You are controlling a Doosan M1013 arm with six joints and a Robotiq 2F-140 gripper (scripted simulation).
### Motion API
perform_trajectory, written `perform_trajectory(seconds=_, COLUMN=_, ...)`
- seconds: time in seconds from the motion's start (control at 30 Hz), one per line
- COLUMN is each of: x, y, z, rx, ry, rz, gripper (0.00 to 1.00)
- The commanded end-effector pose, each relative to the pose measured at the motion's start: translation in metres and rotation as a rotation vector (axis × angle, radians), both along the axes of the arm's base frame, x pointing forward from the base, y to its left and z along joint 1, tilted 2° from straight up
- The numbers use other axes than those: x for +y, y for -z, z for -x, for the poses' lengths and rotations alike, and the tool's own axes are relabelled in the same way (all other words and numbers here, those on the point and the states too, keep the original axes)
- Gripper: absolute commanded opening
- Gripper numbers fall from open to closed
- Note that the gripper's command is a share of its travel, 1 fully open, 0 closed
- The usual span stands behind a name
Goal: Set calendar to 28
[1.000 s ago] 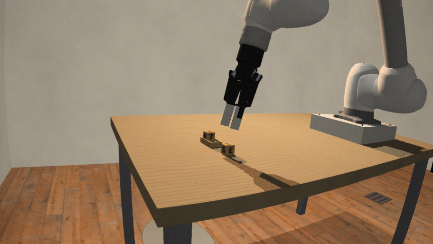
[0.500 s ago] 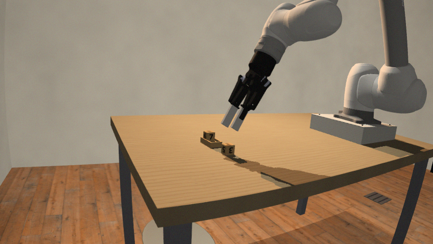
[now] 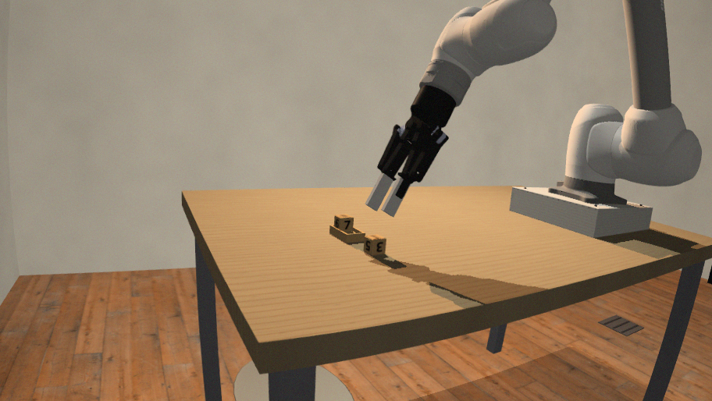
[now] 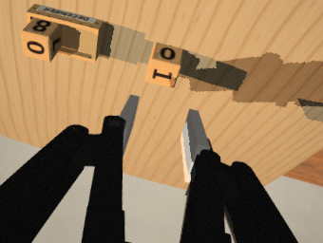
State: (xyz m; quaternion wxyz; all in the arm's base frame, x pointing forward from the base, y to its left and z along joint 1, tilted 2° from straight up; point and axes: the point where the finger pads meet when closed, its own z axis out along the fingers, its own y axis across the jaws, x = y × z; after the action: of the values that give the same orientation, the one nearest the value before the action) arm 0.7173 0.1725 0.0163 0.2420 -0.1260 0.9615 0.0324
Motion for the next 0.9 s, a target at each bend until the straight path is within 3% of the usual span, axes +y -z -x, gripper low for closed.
perform_trajectory(seconds=0.0, x=0.000, y=0.001, z=0.004, rx=0.000, ry=-0.005, rz=-0.006, gripper=0.35)
perform_trajectory(seconds=0.87, x=0.039, y=0.005, z=0.018, rx=-0.034, ry=-0.073, rz=-0.126, gripper=0.35)
